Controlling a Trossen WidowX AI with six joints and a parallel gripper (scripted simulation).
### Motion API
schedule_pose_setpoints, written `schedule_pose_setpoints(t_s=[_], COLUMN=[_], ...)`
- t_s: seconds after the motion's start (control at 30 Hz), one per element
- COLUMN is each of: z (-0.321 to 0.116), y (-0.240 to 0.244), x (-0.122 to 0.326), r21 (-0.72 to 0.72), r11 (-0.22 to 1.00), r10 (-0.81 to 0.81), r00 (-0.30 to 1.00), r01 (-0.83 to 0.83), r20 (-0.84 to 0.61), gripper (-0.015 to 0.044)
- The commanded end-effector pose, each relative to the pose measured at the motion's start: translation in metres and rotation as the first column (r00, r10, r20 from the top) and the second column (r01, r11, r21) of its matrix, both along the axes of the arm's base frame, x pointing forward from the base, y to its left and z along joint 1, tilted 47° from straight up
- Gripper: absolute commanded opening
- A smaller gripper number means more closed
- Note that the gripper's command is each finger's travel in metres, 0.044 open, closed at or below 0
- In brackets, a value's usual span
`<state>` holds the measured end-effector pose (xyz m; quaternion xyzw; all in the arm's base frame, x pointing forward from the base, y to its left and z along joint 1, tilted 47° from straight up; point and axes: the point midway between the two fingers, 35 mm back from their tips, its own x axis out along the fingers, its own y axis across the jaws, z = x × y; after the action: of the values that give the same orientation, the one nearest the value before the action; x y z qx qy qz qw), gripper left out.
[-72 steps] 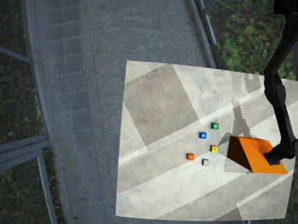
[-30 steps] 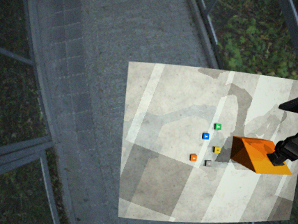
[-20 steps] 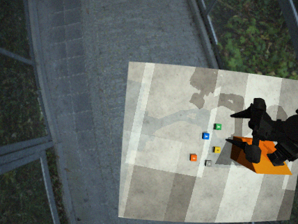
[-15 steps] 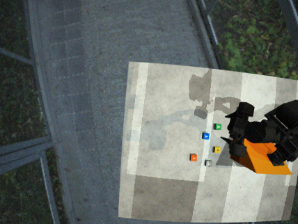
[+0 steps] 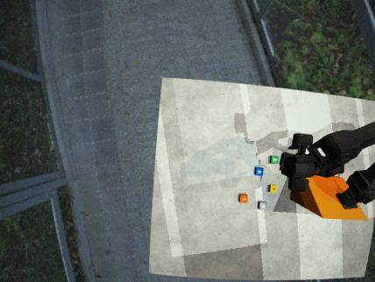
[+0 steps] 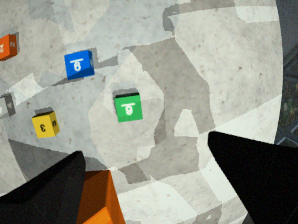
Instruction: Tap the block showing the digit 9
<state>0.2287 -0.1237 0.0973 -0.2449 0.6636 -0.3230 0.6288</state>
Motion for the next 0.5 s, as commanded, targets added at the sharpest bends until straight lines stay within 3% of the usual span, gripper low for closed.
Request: schedule_pose_setpoints(t_s=[0.0, 0.47], z=[-0.001, -0.008], y=[0.0, 0.005], x=[-0.001, 0.012], r21=[0.006, 0.007], r11=[1.0, 1.0], r10=[0.0, 0.001], r00=[1.0, 1.0], r01=[0.0, -0.001], r20=[-0.01, -0.009], gripper=[0.04, 0.04])
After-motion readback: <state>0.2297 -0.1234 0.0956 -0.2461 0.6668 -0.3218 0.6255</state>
